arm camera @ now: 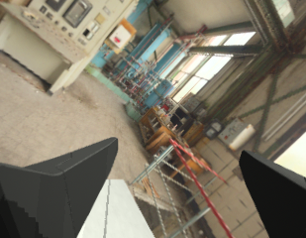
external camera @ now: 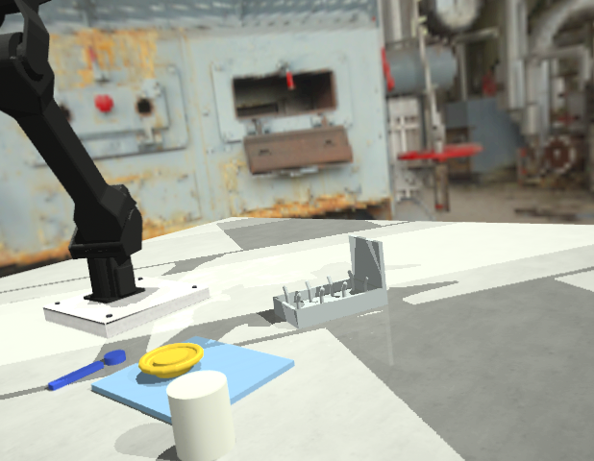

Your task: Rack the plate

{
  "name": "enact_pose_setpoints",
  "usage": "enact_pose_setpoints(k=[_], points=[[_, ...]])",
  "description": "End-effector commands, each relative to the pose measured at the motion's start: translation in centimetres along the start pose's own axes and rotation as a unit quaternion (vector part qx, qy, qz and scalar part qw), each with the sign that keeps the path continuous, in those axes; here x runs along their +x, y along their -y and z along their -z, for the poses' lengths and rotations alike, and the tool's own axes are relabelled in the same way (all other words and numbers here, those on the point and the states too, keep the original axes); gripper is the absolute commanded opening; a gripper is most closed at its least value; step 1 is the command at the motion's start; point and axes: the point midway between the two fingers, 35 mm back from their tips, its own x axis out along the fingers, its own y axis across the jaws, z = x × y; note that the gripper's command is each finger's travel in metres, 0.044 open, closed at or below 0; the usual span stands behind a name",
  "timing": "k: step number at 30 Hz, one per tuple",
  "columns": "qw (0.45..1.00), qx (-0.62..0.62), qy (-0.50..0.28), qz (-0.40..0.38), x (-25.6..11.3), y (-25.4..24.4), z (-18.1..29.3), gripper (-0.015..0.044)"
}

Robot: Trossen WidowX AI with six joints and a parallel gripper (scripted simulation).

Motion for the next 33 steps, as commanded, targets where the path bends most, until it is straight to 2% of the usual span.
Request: enact_pose_setpoints(k=[1,6,19,33], points=[[1.0,0.001,0.0,0.001,0.0,0.0,0.0,0.04],[1.0,0.009,-0.006,0.023,1.1,0.2,0.2,0.04],[0.995,-0.069,-0.043,0.053,5.3,-0.8,1.9,0.04],[0.983,-0.131,-0.116,0.055,9.9,-1.1,6.5,0.04]])
